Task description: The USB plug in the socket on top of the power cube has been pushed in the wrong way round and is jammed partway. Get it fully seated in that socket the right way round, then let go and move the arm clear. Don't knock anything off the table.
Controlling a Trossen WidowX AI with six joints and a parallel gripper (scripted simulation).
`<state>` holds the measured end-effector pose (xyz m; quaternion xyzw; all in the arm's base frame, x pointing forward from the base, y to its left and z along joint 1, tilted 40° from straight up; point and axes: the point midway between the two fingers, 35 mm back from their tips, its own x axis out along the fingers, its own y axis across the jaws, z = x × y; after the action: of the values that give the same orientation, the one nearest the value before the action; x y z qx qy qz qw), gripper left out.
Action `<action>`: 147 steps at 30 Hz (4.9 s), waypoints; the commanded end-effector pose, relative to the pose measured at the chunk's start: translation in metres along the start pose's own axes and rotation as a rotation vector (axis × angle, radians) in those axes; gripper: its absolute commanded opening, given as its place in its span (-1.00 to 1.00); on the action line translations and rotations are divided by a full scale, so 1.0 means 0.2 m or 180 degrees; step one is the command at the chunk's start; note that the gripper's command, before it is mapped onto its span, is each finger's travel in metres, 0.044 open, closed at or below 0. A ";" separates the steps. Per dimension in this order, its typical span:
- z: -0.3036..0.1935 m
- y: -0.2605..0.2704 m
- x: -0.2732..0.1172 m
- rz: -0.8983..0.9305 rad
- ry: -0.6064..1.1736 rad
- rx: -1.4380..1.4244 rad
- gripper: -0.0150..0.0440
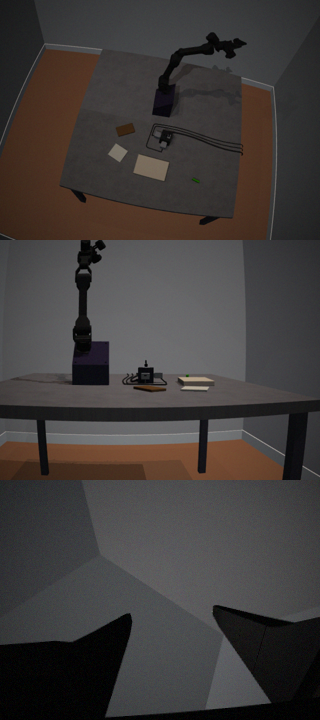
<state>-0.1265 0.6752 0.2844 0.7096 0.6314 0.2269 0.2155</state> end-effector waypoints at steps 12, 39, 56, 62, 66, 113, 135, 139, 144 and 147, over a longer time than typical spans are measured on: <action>0.96 0.43 -0.02 -0.0003 -0.1548 -0.0557 1.00; 2.60 1.18 -1.76 -0.1131 -0.5627 -0.0602 1.00; 2.58 1.12 -2.69 -0.2264 -0.6858 0.0124 1.00; 2.58 1.12 -2.69 -0.2264 -0.6858 0.0124 1.00; 2.59 1.12 -2.70 -0.2264 -0.6858 0.0124 1.00; 2.68 1.09 -2.78 -0.2239 -0.6854 0.0132 -0.42; 2.68 1.09 -2.77 -0.2239 -0.6853 0.0129 -0.49; 2.67 1.09 -2.76 -0.2239 -0.6852 0.0129 -0.49; 2.65 1.10 -2.75 -0.2239 -0.6852 0.0129 -0.49; 2.65 1.10 -2.74 -0.2239 -0.6852 0.0129 -0.49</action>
<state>0.3091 0.0943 -0.0397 0.3201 0.2860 -0.5836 0.6893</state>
